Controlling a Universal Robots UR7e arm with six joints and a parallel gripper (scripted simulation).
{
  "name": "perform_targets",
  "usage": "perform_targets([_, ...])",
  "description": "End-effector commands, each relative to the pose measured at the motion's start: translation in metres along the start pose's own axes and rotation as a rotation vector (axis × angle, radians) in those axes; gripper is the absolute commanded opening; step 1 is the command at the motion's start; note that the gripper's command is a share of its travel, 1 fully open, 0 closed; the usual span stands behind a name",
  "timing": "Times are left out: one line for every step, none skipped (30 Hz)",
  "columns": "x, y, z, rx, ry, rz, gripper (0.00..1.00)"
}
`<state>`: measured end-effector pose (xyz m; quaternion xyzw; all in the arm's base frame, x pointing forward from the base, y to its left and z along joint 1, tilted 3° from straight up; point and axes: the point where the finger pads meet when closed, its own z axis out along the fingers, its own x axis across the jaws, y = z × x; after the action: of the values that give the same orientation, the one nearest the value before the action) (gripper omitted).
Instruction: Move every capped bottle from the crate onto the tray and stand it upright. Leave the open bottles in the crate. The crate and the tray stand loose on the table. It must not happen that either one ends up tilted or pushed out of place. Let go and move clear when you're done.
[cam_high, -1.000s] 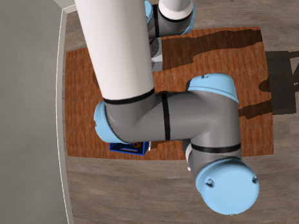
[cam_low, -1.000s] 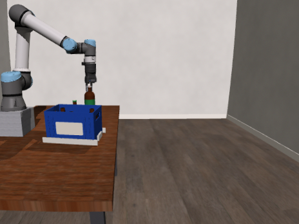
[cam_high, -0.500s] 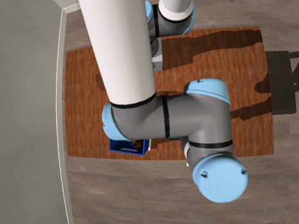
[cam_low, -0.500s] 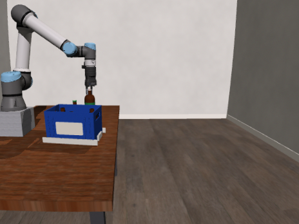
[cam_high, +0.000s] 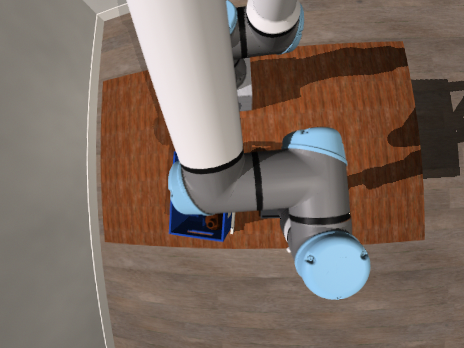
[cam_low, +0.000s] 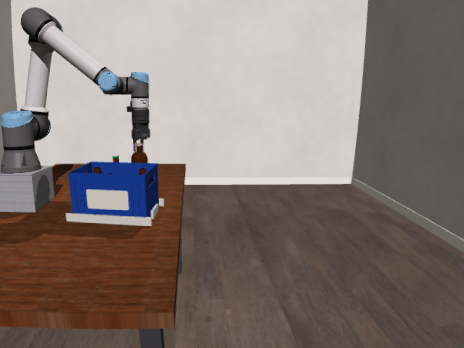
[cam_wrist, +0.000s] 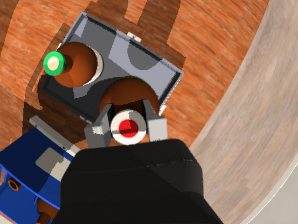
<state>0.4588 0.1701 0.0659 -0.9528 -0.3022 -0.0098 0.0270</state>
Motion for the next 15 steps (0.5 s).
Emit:
perform_targets([0.0, 0.0, 0.004, -0.001, 0.002, 0.0, 0.0])
perform_targets([0.0, 0.0, 0.006, -0.001, 0.002, 0.0, 0.0])
perform_targets([0.001, 0.0, 0.008, -0.001, 0.002, 0.0, 0.0])
perform_targets([0.001, 0.0, 0.01, -0.001, 0.002, 0.0, 0.0])
perform_targets([0.001, 0.0, 0.012, -0.001, 0.002, 0.0, 0.0])
perform_targets([0.001, 0.0, 0.014, -0.001, 0.002, 0.0, 0.0])
perform_targets([0.001, 0.0, 0.016, -0.001, 0.002, 0.0, 0.0])
perform_targets([0.001, 0.0, 0.018, -0.001, 0.002, 0.0, 0.0])
perform_targets([0.001, 0.0, 0.02, -0.001, 0.002, 0.0, 0.0])
perform_targets([0.001, 0.0, 0.022, -0.001, 0.002, 0.0, 0.0])
perform_targets([0.001, 0.0, 0.024, -0.001, 0.002, 0.0, 0.0])
perform_targets([0.001, 0.0, 0.026, -0.001, 0.002, 0.0, 0.0])
perform_targets([0.001, 0.0, 0.028, -0.001, 0.002, 0.0, 0.0])
perform_targets([0.001, 0.0, 0.028, -0.001, 0.002, 0.0, 0.0])
perform_targets([0.001, 0.0, 0.028, -0.001, 0.002, 0.0, 0.0])
